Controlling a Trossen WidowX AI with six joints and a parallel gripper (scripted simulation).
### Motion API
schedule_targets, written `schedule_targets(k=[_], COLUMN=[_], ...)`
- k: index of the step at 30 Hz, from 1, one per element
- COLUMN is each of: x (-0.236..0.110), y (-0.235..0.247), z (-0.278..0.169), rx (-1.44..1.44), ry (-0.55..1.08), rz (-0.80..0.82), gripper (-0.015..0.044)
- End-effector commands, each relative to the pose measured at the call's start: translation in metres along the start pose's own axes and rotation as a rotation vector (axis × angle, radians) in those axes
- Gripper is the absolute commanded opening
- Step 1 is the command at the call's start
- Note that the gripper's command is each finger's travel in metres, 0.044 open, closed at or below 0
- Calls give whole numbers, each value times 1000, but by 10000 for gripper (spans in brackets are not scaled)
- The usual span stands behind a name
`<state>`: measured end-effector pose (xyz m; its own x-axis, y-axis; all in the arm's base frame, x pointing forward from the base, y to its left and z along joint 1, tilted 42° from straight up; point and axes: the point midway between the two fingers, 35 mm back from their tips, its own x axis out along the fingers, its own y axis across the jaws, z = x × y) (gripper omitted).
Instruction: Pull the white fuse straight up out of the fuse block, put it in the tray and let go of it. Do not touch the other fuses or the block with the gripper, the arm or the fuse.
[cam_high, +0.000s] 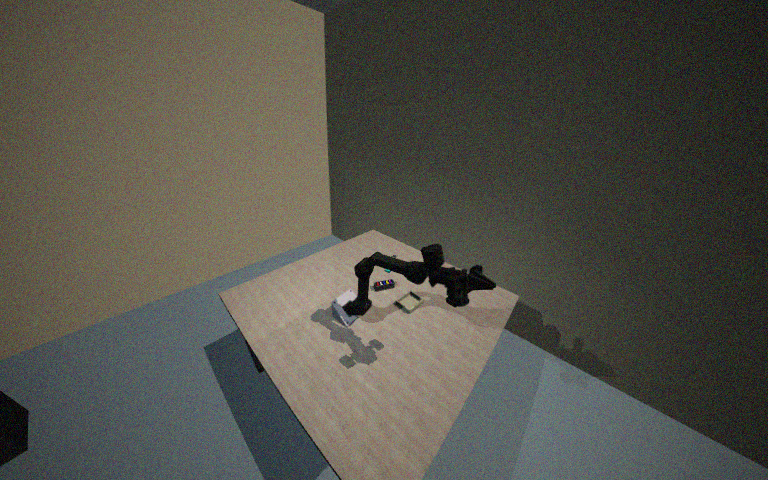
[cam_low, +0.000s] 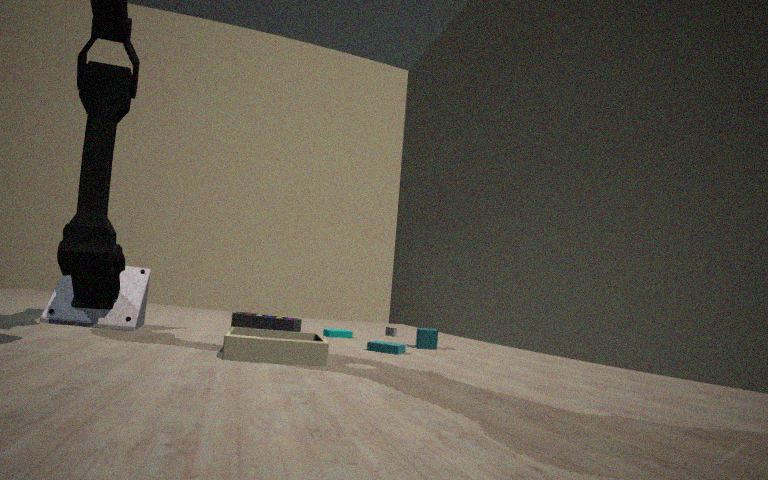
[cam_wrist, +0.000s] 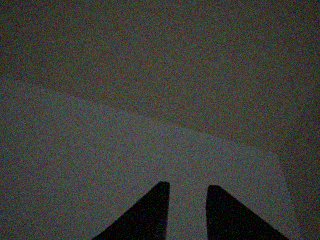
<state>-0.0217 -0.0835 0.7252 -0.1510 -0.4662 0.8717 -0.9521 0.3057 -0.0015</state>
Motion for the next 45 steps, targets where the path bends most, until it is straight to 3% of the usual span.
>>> schedule_targets(k=[1, 10, 20, 33, 45], x=[7, -9, -77, -263, -468], y=[-35, -126, -246, -385, -412], z=[53, 129, 184, 216, 191], rx=[49, 157, 218, 50, -353], ry=[-138, -366, -601, -927, -1000], rz=[-95, -338, -662, -1201, -1743], gripper=[74, 74, 74, 74, 74])
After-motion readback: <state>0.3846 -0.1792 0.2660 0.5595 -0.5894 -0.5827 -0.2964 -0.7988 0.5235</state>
